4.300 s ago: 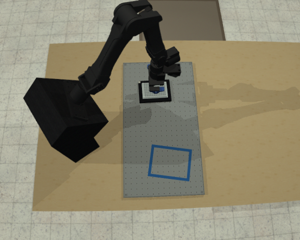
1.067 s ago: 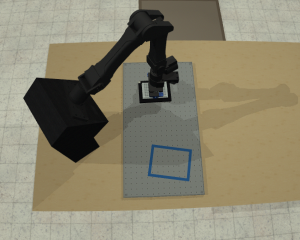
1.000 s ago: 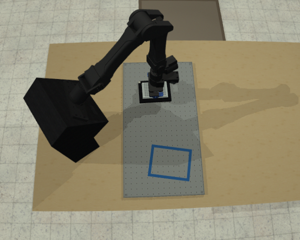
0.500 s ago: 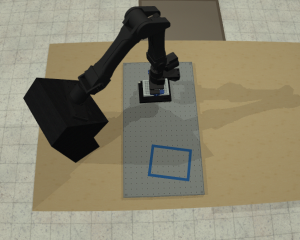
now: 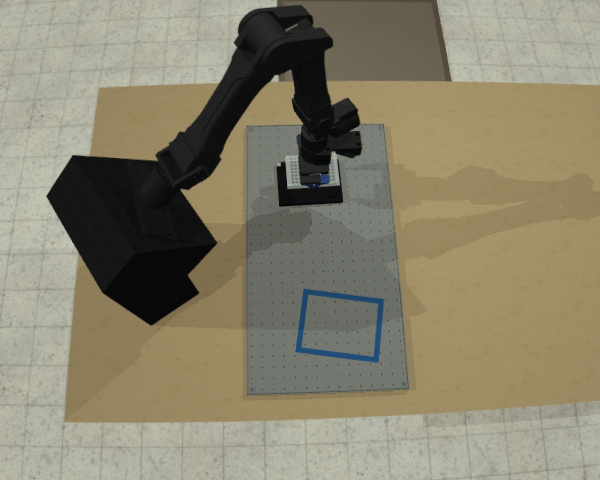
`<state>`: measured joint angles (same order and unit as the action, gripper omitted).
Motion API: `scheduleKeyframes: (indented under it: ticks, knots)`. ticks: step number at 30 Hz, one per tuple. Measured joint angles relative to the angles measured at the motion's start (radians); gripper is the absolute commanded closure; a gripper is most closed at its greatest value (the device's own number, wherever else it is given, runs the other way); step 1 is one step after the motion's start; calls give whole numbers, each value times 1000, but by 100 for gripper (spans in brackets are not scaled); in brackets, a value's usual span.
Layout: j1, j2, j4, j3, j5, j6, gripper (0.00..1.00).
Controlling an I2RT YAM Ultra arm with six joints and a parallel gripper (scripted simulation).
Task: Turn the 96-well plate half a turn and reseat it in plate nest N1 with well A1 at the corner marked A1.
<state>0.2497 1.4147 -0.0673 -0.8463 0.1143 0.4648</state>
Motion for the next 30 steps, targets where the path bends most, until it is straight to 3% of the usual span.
scheduleKeyframes:
  ticks: [6,11,15,21,30]
  knots:
    - [-4,-27,-31,8,6,-3,100]
    - [-3,-29,-146,30,40,-5,100]
    - [-3,-44,-184,30,48,-7,100]
    - [-14,-121,-130,17,20,-9,100]
    - [-14,-123,-126,17,13,-9,100]
